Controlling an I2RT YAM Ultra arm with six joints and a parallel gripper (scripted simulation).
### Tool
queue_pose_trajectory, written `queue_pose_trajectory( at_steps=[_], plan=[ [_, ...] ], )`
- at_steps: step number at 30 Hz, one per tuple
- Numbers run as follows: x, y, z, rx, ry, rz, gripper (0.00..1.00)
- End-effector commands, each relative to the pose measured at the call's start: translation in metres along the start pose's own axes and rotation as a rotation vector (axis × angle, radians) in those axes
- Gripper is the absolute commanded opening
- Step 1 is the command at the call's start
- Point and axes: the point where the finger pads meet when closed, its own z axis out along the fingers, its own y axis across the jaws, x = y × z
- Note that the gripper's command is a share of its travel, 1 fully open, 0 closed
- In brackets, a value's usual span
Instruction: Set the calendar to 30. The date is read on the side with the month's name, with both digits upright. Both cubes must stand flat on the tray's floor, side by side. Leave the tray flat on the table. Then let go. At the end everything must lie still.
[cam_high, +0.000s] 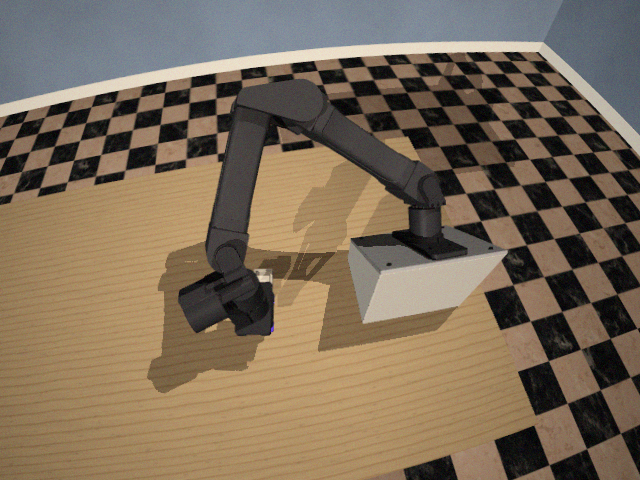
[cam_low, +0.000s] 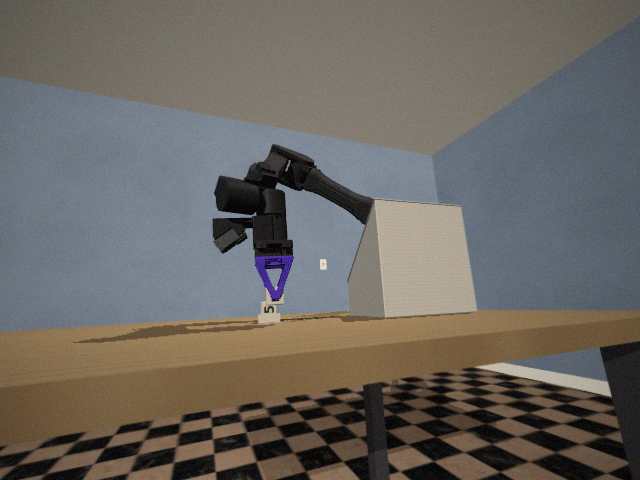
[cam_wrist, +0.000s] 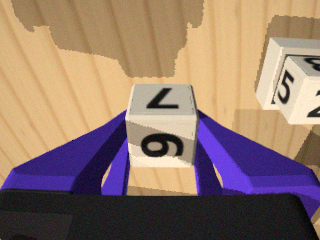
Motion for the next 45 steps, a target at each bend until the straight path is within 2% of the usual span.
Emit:
queue_pose_trajectory(
  at_steps=[1,8,45],
  plan=[
    [-0.011,0.005,0.006,-0.009,-0.046,0.001,0.27],
    [-0.012,0.005,0.024,-0.009,-0.046,0.001,0.27],
    [-0.012,0.005,0.026,-0.009,-0.046,0.001,0.27]
  ],
)
